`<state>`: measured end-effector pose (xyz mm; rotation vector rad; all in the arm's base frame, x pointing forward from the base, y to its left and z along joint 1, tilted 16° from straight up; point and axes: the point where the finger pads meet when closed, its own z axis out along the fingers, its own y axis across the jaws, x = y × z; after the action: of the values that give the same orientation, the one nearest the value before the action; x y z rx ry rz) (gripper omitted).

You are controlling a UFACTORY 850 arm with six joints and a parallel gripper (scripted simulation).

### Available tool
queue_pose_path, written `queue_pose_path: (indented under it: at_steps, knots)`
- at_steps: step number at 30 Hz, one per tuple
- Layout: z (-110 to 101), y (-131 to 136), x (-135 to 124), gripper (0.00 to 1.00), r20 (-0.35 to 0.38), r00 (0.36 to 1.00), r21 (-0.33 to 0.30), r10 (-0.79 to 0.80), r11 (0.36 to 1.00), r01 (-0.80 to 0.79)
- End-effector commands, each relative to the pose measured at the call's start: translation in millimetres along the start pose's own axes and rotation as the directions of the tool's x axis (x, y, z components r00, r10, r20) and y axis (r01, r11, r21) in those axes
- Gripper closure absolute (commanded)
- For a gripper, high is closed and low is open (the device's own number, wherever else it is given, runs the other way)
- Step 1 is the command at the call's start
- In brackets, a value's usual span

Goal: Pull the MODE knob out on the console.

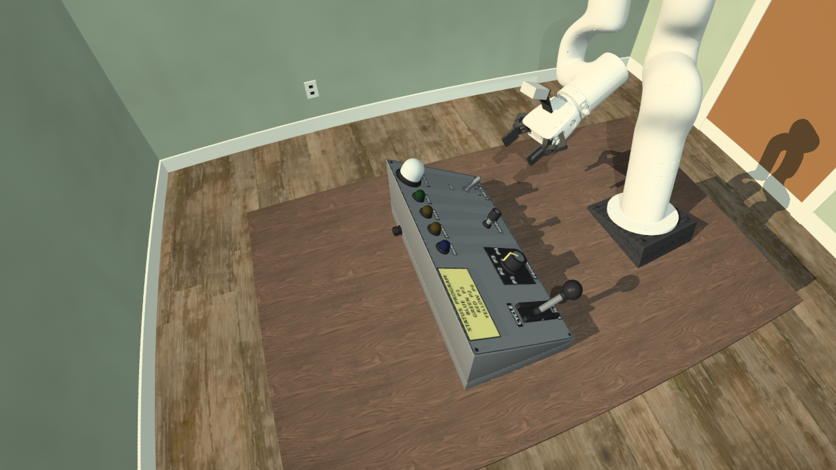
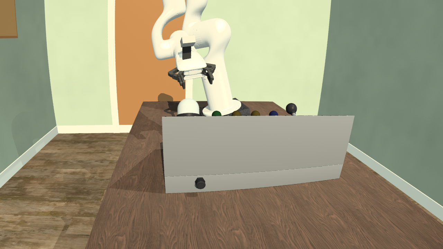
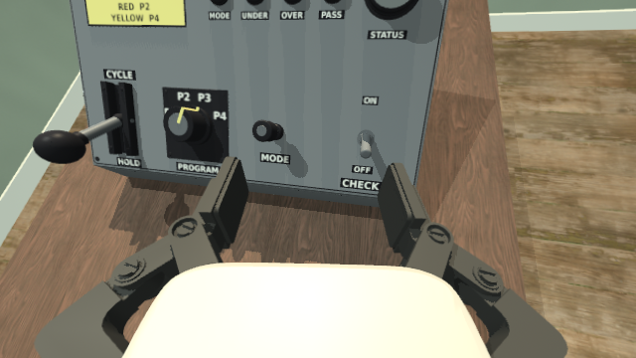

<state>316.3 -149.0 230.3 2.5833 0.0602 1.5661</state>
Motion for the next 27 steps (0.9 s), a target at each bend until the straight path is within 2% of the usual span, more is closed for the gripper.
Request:
queue_pose_path:
  at_steps: [1, 15, 27]
  knots:
    - [0, 0, 0, 0.0, -0.001, 1.0, 0.0, -0.001, 1.0, 0.001]
    - [-2, 0, 1, 0.0, -0.001, 1.0, 0.0, -0.001, 1.0, 0.001]
    - [-23, -5, 15, 0.0, -0.001, 1.0, 0.0, -0.001, 1.0, 0.001]
